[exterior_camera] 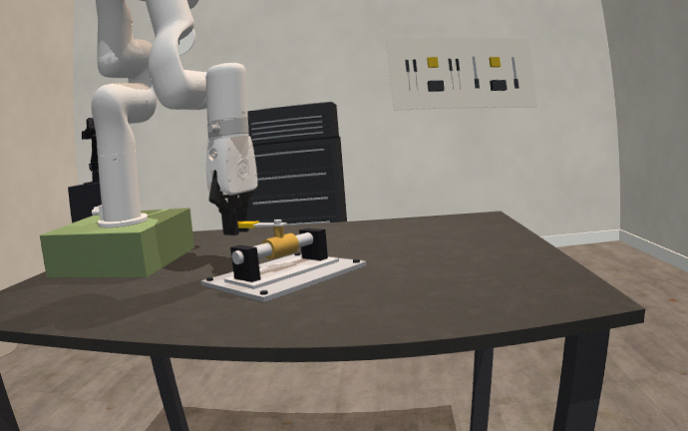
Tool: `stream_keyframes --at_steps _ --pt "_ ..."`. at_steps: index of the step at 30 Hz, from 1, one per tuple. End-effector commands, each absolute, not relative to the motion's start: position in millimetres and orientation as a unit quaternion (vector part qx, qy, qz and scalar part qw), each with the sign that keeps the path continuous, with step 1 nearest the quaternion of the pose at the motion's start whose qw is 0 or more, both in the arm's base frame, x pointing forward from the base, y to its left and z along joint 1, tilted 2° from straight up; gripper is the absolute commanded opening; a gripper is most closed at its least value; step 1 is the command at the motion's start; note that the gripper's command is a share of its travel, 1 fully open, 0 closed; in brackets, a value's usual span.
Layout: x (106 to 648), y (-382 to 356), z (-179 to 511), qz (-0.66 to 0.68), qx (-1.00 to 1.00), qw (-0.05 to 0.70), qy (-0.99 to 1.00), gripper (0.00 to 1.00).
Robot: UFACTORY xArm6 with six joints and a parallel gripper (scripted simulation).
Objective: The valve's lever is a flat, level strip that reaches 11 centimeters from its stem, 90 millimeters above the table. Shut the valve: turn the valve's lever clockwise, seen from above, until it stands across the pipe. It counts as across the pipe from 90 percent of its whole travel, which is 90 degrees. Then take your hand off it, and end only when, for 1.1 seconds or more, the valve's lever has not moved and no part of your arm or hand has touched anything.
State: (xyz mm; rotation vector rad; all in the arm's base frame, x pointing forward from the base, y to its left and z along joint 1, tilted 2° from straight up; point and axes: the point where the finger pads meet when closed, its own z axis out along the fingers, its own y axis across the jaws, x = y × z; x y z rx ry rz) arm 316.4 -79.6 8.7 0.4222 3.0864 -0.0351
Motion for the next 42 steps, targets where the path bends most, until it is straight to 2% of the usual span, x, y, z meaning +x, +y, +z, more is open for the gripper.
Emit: stream_keyframes --at_steps 1,42 --pt "319 -77 10 -0.011 0.149 0.015 0.989 0.00" --pt "326 -60 9 -0.009 0.251 0.016 0.968 0.00"
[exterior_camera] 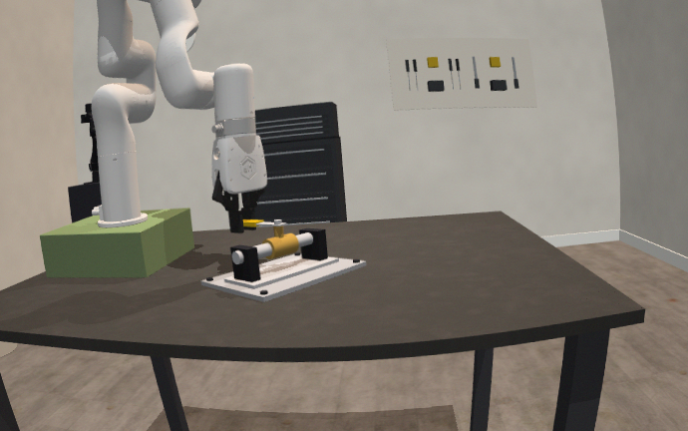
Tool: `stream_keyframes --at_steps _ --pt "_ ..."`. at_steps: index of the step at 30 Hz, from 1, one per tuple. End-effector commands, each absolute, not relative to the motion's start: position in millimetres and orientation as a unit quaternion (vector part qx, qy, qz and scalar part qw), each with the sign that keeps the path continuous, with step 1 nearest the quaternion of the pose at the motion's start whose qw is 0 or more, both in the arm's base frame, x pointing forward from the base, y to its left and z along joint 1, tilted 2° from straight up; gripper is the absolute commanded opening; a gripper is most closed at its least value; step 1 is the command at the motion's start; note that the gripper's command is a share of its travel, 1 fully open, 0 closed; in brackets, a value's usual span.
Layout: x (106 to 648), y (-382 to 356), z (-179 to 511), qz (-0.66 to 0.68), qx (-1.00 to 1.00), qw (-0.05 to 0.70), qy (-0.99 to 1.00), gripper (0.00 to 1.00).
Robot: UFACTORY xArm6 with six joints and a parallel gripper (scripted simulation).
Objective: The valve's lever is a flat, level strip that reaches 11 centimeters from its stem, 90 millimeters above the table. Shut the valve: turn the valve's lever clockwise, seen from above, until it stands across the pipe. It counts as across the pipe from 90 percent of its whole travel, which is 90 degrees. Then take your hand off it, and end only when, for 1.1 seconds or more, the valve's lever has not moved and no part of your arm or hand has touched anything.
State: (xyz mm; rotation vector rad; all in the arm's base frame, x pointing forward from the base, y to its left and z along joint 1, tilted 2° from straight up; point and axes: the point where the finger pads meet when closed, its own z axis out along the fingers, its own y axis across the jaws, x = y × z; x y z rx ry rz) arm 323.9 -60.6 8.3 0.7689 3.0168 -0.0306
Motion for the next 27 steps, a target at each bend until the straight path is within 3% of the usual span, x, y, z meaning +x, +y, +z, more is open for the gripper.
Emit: stream_keyframes --at_steps 1,6,7,27 --pt "325.9 -59.9 9.4 -0.009 0.251 0.016 0.968 0.00" --pt "325.9 -59.9 9.4 -0.009 0.251 0.016 0.968 0.00" --pt "325.9 -59.9 9.4 -0.009 0.251 0.016 0.968 0.68" --pt "325.9 -59.9 9.4 -0.009 0.251 0.016 0.968 0.68"
